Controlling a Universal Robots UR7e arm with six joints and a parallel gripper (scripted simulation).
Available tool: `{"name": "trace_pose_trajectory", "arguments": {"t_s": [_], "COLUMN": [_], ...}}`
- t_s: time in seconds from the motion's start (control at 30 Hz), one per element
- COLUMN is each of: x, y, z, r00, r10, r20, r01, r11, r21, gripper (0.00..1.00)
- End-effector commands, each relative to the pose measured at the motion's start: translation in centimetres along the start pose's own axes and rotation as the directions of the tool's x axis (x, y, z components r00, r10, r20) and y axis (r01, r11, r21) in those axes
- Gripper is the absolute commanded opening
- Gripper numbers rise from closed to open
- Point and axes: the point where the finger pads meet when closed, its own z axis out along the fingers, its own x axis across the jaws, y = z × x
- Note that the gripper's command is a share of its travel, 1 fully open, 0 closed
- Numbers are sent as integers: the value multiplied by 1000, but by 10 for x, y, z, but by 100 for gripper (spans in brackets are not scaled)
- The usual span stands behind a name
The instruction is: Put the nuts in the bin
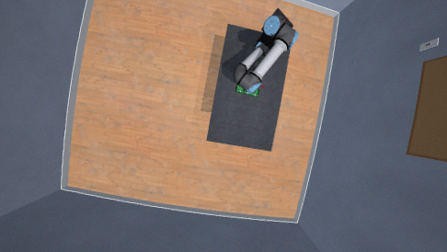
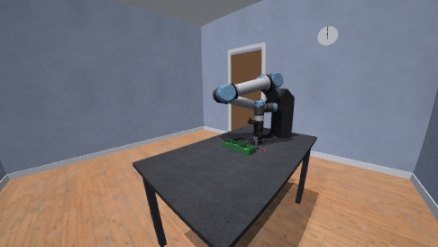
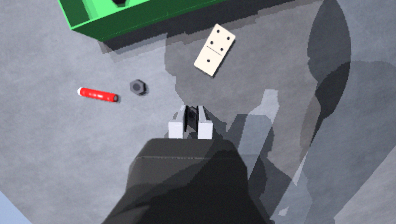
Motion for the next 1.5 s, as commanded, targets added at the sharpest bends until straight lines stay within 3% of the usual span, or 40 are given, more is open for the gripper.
{"name": "trace_pose_trajectory", "arguments": {"t_s": [0.0,0.23,0.9,1.47], "x": [0,0,-1,0], "y": [0,0,0,0], "z": [0,0,-61,-60], "r00": [1000,1000,1000,1000], "r10": [0,0,-1,0], "r20": [1,1,2,1], "r01": [0,0,1,0], "r11": [1000,1000,1000,1000], "r21": [1,1,1,1], "gripper": [34,34,34,34]}}
